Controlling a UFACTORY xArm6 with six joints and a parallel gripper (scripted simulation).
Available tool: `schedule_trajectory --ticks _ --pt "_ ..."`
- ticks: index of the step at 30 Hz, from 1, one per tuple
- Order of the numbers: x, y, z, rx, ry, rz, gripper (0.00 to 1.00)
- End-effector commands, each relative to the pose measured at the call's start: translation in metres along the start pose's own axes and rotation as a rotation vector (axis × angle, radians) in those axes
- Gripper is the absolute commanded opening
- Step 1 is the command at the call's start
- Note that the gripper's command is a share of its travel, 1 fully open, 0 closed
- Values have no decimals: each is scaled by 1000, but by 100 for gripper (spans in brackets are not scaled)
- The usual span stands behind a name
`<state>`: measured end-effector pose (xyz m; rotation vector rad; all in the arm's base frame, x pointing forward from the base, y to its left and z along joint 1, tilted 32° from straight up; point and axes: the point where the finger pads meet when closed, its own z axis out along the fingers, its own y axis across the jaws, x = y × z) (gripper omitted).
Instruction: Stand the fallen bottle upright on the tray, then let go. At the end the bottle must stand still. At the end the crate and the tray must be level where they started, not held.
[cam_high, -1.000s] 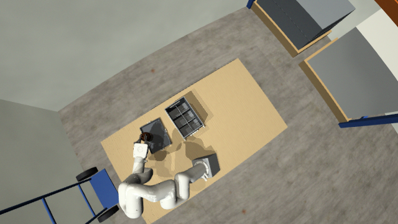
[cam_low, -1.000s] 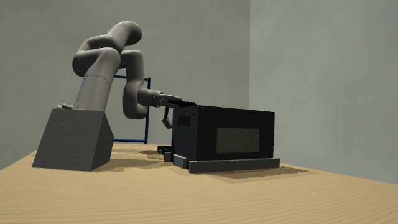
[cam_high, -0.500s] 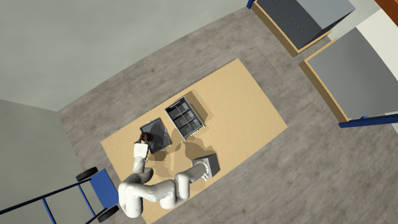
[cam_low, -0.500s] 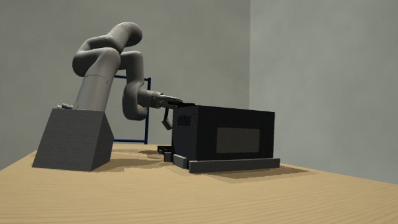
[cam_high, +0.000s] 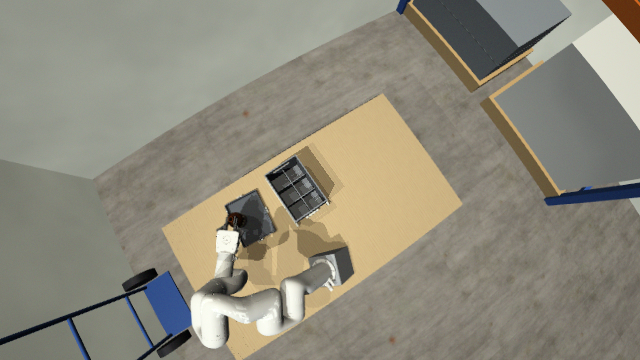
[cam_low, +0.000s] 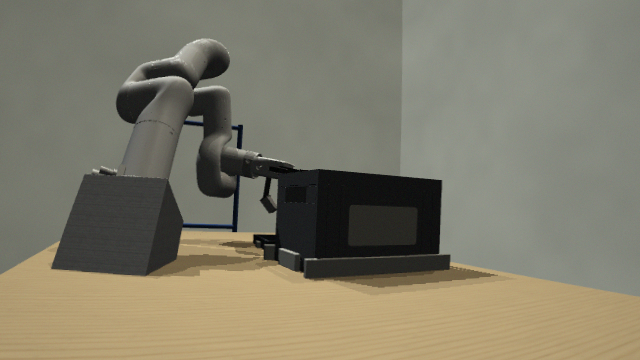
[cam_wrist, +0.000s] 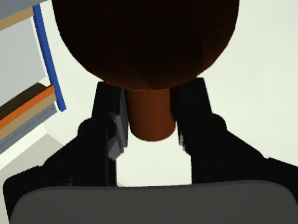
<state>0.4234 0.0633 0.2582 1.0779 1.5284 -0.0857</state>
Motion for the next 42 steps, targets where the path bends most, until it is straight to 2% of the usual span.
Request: schedule_trajectory --ticks 1,42 --pt "4 0 1 0 -1 2 0" --pt "41 0 7 0 -1 2 0"
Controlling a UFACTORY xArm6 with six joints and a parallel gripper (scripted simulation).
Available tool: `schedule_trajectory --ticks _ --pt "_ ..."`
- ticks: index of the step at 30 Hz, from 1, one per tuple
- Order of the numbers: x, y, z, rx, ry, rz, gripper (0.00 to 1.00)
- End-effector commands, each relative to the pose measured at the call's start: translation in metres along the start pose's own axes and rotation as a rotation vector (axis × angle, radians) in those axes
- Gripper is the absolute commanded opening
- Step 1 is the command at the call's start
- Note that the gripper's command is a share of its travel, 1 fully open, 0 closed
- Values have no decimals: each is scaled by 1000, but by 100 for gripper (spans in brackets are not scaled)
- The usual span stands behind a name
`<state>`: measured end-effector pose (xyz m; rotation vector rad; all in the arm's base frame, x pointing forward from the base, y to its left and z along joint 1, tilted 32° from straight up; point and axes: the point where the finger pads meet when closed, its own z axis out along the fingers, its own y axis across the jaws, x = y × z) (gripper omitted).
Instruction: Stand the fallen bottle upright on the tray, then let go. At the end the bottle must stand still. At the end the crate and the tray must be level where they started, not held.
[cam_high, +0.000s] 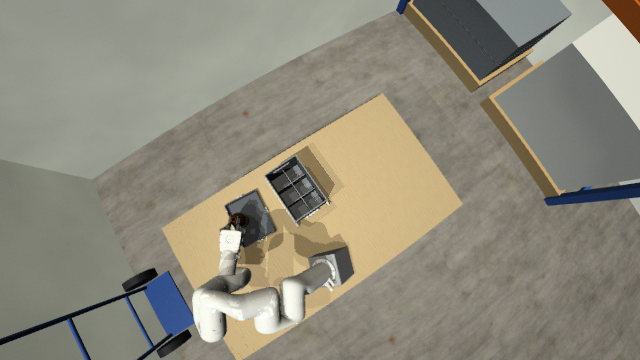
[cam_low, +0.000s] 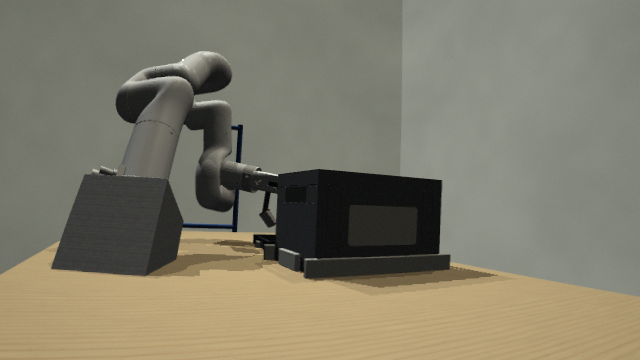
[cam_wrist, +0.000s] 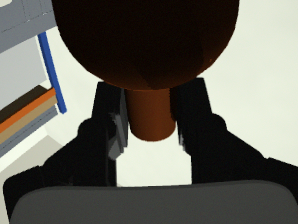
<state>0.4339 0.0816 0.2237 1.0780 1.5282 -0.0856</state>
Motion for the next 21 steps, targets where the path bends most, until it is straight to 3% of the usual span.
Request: schedule_trajectory --ticks 1,21 --pt "2 0 0 0 -1 2 0" --pt "6 0 1 0 -1 2 0"
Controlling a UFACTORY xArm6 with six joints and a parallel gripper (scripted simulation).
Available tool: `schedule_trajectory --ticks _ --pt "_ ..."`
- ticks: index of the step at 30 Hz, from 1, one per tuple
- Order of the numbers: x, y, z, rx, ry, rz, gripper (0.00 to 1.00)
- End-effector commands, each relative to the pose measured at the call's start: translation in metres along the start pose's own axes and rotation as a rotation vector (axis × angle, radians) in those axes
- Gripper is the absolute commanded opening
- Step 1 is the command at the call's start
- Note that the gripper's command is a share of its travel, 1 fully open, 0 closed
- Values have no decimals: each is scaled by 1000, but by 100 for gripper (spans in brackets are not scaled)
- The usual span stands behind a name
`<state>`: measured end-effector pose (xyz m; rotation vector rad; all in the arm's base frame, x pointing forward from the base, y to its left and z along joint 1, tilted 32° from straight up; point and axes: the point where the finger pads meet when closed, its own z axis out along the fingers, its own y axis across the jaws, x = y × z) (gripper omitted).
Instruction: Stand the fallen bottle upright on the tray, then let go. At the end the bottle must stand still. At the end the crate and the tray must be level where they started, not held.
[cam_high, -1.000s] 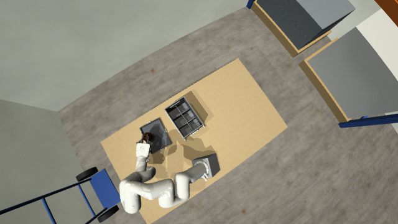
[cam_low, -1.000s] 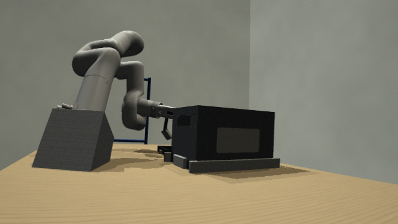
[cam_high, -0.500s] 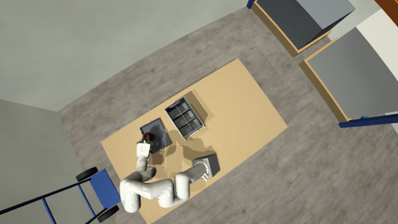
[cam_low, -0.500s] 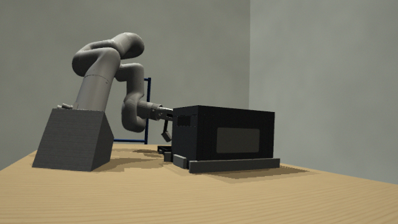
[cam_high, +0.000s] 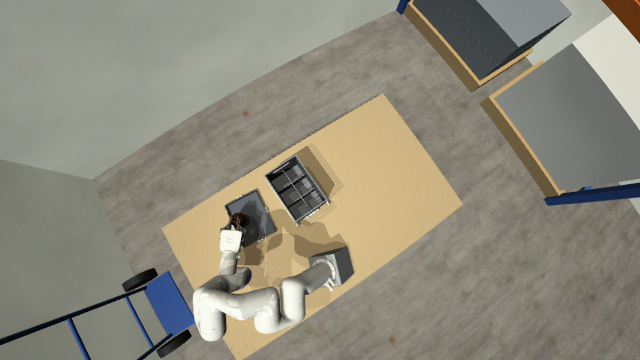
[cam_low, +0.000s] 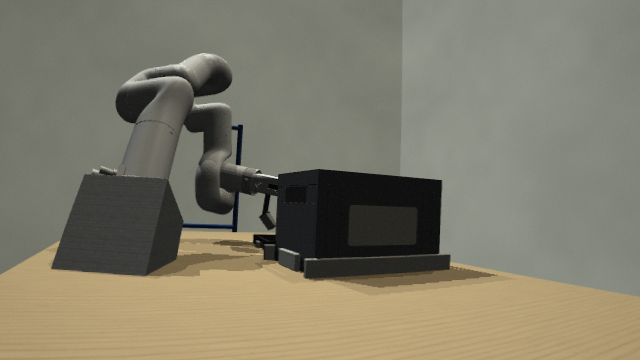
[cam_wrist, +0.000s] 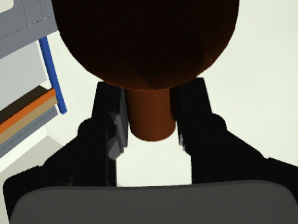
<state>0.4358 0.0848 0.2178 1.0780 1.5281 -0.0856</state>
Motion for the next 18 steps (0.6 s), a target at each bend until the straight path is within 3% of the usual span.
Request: schedule_trajectory --ticks 1,14,15,18 --pt "-1 0 0 0 -1 2 0" --pt "-1 0 0 0 -1 2 0" --pt "-1 0 0 0 -1 2 100" --pt "-1 0 0 0 -1 2 100"
